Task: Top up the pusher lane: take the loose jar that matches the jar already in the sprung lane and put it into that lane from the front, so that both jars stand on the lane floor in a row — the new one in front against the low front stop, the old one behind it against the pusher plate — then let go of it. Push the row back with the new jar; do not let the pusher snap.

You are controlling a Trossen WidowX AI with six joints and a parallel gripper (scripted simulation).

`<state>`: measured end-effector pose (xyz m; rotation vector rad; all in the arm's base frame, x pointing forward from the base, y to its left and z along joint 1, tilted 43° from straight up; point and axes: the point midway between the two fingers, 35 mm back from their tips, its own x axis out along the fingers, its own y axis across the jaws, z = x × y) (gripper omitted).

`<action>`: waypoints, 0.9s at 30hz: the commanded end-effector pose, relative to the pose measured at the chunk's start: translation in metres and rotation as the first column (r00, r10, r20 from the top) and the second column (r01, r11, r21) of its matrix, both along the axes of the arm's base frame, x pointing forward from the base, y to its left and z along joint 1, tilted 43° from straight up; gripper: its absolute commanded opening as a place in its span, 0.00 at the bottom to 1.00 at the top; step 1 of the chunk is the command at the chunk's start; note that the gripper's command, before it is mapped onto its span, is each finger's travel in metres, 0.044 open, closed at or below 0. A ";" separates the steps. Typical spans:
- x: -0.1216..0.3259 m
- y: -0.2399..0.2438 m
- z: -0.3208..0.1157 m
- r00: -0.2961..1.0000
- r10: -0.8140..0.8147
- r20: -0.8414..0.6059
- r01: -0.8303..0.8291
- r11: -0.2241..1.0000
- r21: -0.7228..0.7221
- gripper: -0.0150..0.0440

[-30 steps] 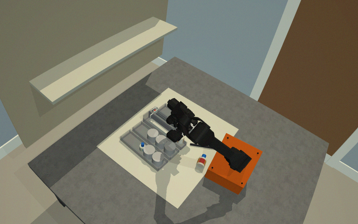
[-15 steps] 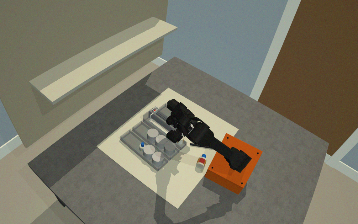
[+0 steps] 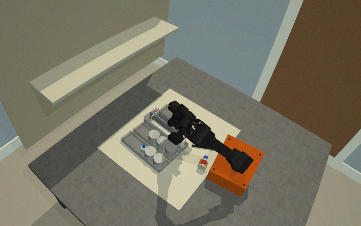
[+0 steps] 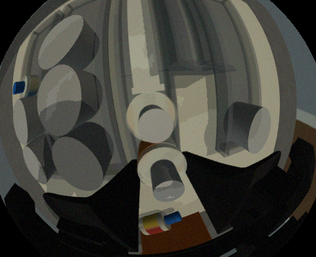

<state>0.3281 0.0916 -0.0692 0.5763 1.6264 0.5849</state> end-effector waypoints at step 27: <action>0.004 0.007 -0.006 1.000 -0.004 0.026 0.004 1.000 0.005 0.25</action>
